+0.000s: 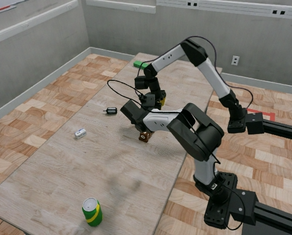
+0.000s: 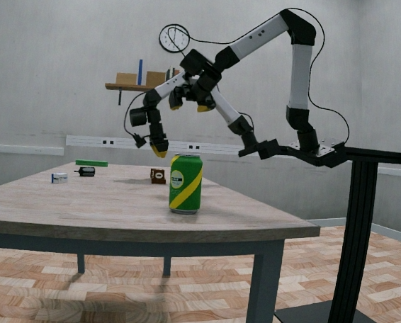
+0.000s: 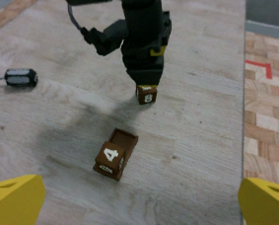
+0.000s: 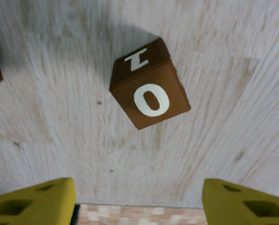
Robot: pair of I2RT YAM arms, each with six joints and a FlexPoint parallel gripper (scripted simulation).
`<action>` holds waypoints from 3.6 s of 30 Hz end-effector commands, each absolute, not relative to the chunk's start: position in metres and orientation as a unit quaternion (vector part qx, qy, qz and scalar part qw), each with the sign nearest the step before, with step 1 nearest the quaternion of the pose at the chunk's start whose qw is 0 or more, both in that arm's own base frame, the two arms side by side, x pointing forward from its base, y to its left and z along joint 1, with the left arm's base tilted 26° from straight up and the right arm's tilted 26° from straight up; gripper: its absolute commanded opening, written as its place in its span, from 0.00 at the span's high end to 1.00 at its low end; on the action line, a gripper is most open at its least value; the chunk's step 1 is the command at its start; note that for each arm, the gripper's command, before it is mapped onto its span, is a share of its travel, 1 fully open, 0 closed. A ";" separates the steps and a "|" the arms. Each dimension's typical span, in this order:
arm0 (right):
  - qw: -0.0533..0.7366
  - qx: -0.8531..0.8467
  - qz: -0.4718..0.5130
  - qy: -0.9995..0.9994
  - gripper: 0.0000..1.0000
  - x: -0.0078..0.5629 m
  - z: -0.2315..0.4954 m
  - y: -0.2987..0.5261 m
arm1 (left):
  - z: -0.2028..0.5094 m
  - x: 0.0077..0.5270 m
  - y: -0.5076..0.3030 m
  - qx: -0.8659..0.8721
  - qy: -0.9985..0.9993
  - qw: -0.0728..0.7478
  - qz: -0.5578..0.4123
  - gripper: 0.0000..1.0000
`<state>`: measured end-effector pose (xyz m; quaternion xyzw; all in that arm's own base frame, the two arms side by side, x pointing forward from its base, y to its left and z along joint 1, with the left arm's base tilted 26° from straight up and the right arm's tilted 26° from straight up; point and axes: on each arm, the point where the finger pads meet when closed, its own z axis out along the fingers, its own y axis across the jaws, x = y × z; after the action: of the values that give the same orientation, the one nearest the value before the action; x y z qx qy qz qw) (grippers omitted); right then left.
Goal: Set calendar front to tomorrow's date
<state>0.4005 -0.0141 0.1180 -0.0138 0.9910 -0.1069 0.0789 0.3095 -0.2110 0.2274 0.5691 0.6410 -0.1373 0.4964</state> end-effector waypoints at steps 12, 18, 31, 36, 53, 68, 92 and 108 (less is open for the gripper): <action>0.138 0.371 0.084 0.915 0.34 0.398 0.142 -0.035 | 0.244 0.300 -0.187 0.573 0.574 0.563 -0.156 0.00; 0.131 0.462 0.135 0.867 0.34 0.398 0.147 -0.042 | 0.243 0.299 -0.182 0.573 0.570 0.568 -0.156 0.00; 0.099 0.592 0.177 0.780 0.34 0.388 0.146 -0.077 | 0.240 0.300 -0.177 0.566 0.580 0.565 -0.154 0.00; 0.100 0.529 0.128 0.833 0.34 0.390 0.137 -0.079 | 0.239 0.300 -0.177 0.567 0.580 0.565 -0.154 0.00; 0.079 0.146 -0.066 0.984 0.35 0.419 0.121 -0.059 | 0.239 0.300 -0.177 0.567 0.580 0.565 -0.154 0.00; -0.004 -0.174 -0.188 0.967 0.35 0.435 0.113 -0.031 | 0.239 0.300 -0.177 0.567 0.580 0.565 -0.154 0.00; -0.038 -0.247 -0.203 0.947 0.44 0.449 0.051 -0.038 | 0.239 0.300 -0.177 0.567 0.580 0.565 -0.154 0.00; -0.019 -0.244 -0.206 0.947 0.69 0.439 0.075 -0.035 | 0.239 0.300 -0.177 0.567 0.580 0.565 -0.154 0.00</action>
<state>0.4379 -0.0364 0.0517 -0.2468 0.9471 -0.1999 -0.0454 0.3033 -0.1780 0.2261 0.5638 0.5974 -0.1607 0.5471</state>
